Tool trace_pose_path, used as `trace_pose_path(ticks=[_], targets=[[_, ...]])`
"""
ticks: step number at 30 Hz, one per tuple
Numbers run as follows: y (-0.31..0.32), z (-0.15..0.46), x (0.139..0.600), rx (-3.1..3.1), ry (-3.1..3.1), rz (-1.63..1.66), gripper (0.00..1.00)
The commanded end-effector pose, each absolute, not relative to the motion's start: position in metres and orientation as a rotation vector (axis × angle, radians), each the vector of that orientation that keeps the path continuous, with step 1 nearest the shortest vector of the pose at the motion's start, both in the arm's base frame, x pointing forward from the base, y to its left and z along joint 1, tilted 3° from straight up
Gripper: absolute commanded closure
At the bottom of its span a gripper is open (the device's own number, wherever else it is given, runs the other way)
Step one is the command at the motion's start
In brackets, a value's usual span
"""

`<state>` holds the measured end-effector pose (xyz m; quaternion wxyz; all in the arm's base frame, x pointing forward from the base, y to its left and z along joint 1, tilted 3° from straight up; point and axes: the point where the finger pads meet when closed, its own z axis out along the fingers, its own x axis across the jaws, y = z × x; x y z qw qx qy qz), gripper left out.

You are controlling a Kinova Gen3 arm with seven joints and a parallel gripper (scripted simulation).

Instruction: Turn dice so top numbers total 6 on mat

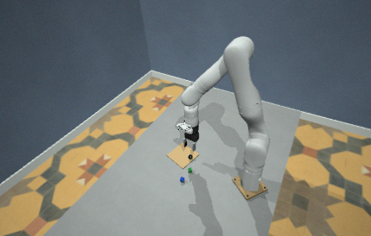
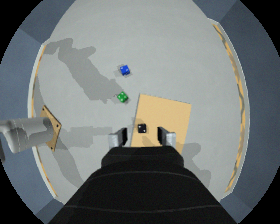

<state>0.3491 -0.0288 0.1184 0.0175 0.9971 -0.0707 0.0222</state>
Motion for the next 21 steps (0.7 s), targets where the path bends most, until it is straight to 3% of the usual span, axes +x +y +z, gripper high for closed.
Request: trace_pose_path(ticks=[1,21], targets=[[-0.027,0.118,0.349,3.097,-0.238,0.070,0.00],[-0.011,0.113,0.351,3.040,-0.686,0.060,0.00]])
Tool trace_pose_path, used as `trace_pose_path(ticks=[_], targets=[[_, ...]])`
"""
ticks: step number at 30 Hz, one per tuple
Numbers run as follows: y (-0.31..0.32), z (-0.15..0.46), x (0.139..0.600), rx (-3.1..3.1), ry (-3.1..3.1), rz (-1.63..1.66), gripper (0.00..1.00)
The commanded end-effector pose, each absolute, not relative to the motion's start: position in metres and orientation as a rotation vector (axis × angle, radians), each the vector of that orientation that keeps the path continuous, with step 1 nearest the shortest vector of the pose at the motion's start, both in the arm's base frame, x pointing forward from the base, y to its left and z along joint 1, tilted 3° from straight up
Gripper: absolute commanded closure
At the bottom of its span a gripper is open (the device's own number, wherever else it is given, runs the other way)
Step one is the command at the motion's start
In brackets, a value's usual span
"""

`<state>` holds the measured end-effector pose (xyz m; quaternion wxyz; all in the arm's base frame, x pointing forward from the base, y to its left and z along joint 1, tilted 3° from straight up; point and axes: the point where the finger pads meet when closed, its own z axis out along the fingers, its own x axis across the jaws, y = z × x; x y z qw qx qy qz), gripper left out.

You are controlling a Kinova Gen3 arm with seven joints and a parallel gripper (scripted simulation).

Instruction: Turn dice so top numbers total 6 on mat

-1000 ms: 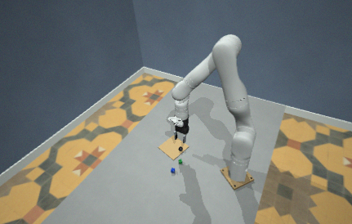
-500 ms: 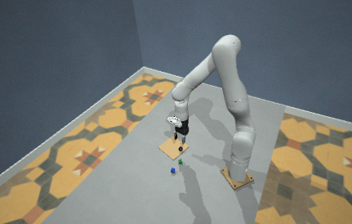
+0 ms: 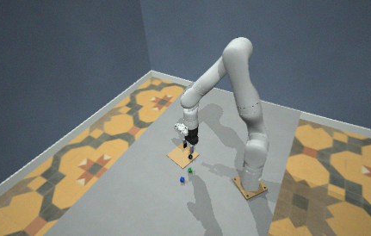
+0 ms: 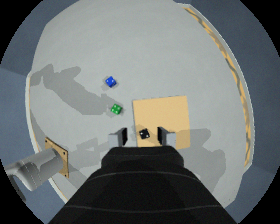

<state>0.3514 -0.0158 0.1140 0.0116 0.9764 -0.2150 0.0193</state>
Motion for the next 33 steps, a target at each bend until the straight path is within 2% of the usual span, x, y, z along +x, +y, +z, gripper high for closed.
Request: trace_pose_path(ticks=[1,33], targets=[[-0.010,0.113,0.351,3.032,-0.723,0.059,0.00],[0.023,0.102,0.347,2.416,-1.987,0.050,0.00]])
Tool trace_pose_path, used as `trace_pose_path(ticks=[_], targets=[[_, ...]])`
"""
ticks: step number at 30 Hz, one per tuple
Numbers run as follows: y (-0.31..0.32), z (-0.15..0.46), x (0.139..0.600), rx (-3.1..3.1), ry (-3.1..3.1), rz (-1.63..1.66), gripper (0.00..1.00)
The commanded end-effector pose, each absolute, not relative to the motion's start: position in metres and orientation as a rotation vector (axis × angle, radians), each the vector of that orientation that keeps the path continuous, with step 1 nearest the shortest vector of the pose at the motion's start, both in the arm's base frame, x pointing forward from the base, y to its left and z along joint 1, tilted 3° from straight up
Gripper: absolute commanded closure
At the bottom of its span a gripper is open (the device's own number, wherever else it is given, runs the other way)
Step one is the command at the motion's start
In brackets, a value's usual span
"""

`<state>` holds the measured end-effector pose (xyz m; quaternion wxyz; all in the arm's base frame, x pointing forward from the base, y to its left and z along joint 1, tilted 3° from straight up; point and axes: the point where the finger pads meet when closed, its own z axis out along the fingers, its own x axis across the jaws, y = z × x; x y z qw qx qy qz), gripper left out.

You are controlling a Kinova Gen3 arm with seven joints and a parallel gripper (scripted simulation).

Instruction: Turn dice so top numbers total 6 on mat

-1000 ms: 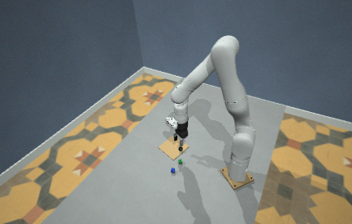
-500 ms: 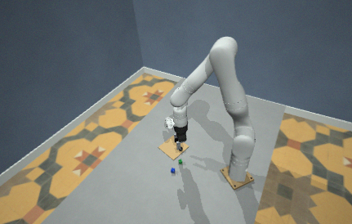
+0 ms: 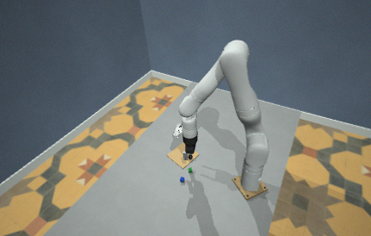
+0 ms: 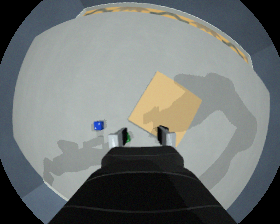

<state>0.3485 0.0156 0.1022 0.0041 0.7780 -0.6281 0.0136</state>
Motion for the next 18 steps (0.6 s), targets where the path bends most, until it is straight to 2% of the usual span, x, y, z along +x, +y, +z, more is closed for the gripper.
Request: trace_pose_path(ticks=[1,18], targets=[[0.024,0.102,0.346,2.380,-2.031,0.051,0.00],[0.037,0.098,0.335,1.792,-2.579,0.065,0.00]])
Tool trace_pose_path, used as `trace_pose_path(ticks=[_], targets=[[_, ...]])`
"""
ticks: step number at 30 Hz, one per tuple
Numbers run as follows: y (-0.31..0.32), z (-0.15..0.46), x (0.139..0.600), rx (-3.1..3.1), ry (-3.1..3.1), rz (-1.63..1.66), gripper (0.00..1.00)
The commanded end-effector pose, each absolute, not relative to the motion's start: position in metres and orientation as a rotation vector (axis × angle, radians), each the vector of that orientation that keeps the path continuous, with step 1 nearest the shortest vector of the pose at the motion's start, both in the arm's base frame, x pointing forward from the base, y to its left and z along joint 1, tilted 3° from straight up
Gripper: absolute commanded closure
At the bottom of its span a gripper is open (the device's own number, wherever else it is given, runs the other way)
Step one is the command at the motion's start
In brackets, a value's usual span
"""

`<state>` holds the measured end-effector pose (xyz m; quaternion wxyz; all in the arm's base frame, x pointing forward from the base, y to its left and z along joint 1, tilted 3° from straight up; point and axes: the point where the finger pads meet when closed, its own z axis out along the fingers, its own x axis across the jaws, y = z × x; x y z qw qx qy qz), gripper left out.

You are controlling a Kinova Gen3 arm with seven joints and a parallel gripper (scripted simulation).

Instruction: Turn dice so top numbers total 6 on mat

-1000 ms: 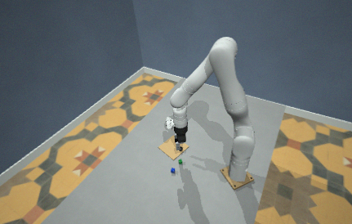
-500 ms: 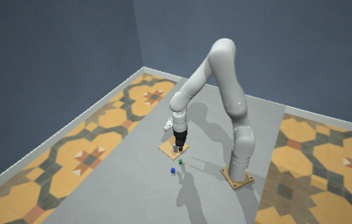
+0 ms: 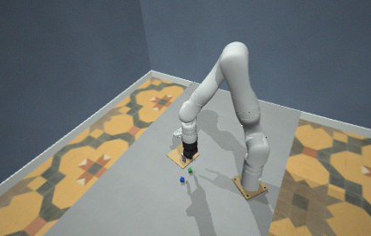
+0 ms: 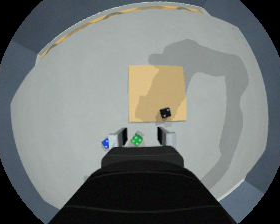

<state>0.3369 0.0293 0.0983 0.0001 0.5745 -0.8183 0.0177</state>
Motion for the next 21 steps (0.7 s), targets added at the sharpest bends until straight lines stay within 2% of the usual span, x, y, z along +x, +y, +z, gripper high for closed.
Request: trace_pose_path(ticks=[1,21], targets=[[0.037,0.098,0.334,1.752,-2.607,0.066,0.00],[0.048,0.097,0.320,1.163,-2.940,0.077,0.00]])
